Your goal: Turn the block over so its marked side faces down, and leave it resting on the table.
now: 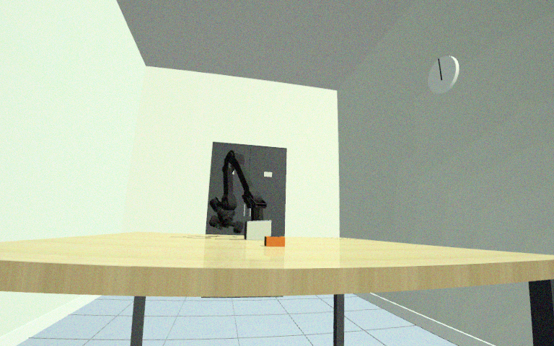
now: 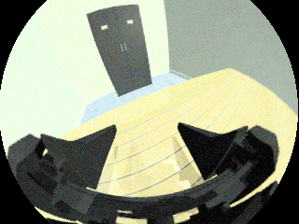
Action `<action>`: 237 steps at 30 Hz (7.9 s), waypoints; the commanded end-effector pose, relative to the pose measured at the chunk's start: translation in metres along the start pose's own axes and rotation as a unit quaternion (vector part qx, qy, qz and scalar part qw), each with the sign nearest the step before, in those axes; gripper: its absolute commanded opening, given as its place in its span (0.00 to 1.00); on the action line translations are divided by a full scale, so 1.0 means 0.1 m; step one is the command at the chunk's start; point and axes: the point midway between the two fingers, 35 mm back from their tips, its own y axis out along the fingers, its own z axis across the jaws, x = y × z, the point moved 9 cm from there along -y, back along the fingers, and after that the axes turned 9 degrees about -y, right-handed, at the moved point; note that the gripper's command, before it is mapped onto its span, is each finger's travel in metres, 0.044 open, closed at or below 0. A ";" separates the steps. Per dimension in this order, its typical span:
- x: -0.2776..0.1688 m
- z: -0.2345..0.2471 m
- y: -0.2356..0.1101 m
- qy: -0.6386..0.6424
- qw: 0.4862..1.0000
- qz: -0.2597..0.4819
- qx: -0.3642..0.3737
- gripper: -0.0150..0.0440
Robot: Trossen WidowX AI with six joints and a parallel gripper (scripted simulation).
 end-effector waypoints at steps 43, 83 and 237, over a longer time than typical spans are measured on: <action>-1.92 -0.55 -5.21 -0.755 0.246 0.049 0.605 1.00; -1.67 -3.23 -5.44 -0.821 -0.208 -0.081 0.526 1.00; -2.08 -3.04 -4.25 -0.402 -0.174 -0.027 0.898 0.25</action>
